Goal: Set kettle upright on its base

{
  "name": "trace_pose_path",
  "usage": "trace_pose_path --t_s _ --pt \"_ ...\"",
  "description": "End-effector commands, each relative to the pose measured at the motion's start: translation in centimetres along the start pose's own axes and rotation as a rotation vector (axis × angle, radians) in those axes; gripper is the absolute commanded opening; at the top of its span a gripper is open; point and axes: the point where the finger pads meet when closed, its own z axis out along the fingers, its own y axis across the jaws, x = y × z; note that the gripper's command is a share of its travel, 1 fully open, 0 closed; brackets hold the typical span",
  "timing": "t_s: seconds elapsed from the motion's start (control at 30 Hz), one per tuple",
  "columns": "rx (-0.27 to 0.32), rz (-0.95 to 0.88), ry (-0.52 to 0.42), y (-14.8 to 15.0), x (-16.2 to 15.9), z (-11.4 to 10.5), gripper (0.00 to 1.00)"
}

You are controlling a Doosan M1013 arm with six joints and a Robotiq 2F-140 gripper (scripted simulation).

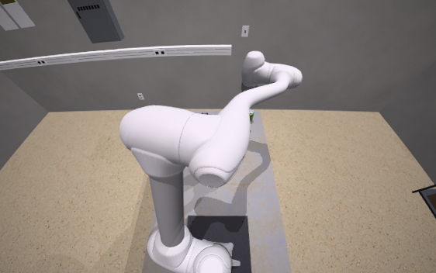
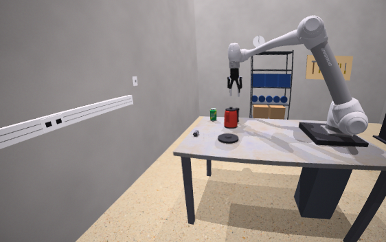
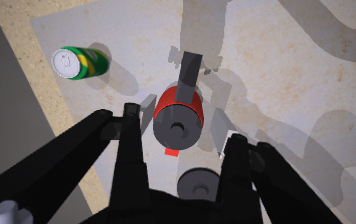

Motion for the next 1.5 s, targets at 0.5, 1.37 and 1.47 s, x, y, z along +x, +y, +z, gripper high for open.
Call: trace_pose_path --t_s 0.5,1.37,1.47 --pt "0.002 0.000 0.000 0.0 0.0 0.6 0.52" --pt "0.002 0.000 0.000 0.0 0.0 10.1 0.52" --pt "0.002 0.000 0.000 0.0 0.0 10.6 0.52"
